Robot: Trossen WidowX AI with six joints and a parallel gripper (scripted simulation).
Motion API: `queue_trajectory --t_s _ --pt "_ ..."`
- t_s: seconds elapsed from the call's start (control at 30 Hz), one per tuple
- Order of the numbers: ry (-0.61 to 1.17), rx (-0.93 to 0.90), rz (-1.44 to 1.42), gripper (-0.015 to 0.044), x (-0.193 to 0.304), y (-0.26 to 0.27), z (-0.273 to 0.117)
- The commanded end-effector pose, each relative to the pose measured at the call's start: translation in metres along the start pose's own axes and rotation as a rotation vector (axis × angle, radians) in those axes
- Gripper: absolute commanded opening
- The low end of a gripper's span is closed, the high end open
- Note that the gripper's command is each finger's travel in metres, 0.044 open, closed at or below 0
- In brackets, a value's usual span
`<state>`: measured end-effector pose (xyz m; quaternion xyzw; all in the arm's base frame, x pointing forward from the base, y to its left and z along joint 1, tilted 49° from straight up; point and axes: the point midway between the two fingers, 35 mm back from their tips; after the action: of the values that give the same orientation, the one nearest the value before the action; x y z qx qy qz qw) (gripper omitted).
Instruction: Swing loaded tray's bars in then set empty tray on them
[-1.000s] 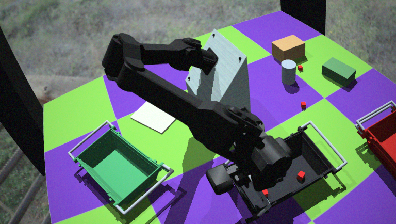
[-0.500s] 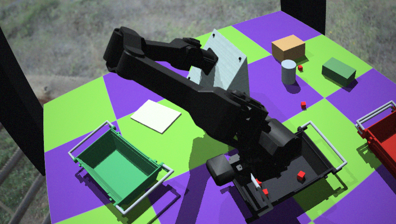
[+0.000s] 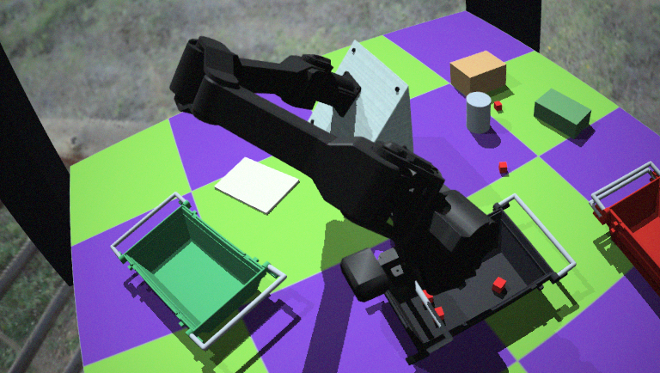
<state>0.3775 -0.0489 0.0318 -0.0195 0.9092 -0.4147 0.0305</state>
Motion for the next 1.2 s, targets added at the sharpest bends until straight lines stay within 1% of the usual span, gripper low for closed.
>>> queue_trajectory --t_s 0.0,0.33,0.4,0.53,0.73,0.8,0.83,0.87,0.93,1.17 --pt "0.001 0.000 -0.004 0.0084 0.000 0.000 0.001" --pt "0.001 0.000 -0.004 0.0084 0.000 0.000 0.001" --pt "0.000 -0.002 -0.007 0.0084 -0.001 0.001 -0.006" --pt "-0.005 -0.008 -0.024 0.0084 -0.007 0.004 -0.046" --pt "-0.012 -0.001 -0.060 0.0084 -0.002 0.003 -0.135" --pt "-0.013 0.002 -0.064 0.0084 0.001 0.002 -0.145" --pt "-0.013 0.002 -0.064 0.0084 0.001 0.002 -0.145" --pt "-0.021 -0.004 -0.051 0.0084 -0.007 0.006 -0.111" --pt "-0.018 -0.009 -0.045 0.0084 -0.012 0.026 -0.104" --pt "-0.002 -0.026 -0.013 0.0084 -0.020 0.132 -0.066"
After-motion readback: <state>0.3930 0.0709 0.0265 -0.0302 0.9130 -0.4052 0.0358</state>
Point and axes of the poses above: the point midway between the two fingers, 35 mm back from their tips, its own z axis out along the fingers, its own y axis across the jaws, x = y × z
